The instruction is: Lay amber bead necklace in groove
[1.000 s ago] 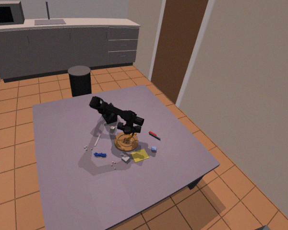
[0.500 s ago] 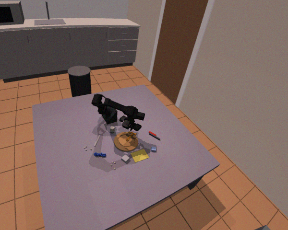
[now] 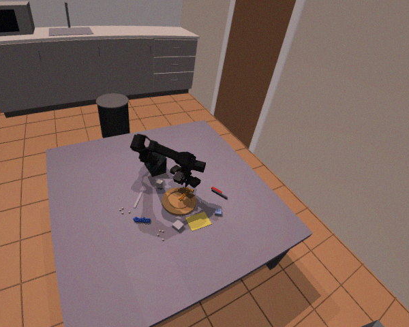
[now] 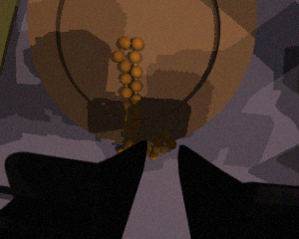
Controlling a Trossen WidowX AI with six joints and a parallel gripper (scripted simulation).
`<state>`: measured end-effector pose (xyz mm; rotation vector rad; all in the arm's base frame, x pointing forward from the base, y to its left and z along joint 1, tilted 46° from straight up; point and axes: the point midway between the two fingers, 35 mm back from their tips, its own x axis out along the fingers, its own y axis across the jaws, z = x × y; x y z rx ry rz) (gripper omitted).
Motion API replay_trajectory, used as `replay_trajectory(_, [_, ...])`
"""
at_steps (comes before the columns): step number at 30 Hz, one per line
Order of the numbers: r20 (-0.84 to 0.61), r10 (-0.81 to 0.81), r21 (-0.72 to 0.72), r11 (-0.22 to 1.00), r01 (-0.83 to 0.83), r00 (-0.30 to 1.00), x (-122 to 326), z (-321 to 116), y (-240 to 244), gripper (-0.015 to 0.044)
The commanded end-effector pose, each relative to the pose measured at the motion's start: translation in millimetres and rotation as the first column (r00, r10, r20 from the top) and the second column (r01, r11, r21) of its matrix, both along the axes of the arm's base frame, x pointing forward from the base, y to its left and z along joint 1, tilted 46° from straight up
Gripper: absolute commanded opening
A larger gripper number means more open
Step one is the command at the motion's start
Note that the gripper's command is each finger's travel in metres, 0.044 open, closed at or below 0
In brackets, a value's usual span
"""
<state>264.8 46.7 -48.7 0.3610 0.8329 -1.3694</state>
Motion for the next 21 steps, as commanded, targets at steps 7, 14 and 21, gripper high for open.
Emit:
replay_trajectory(7, [-0.005, 0.003, -0.005, 1.0, -0.003, 1.0, -1, -10, -11, 0.012])
replay_trajectory(14, [-0.007, 0.002, -0.008, 1.0, -0.002, 1.0, -2, -18, -19, 0.012])
replay_trajectory(21, [-0.008, 0.002, -0.009, 1.0, -0.002, 1.0, -3, -21, -24, 0.012])
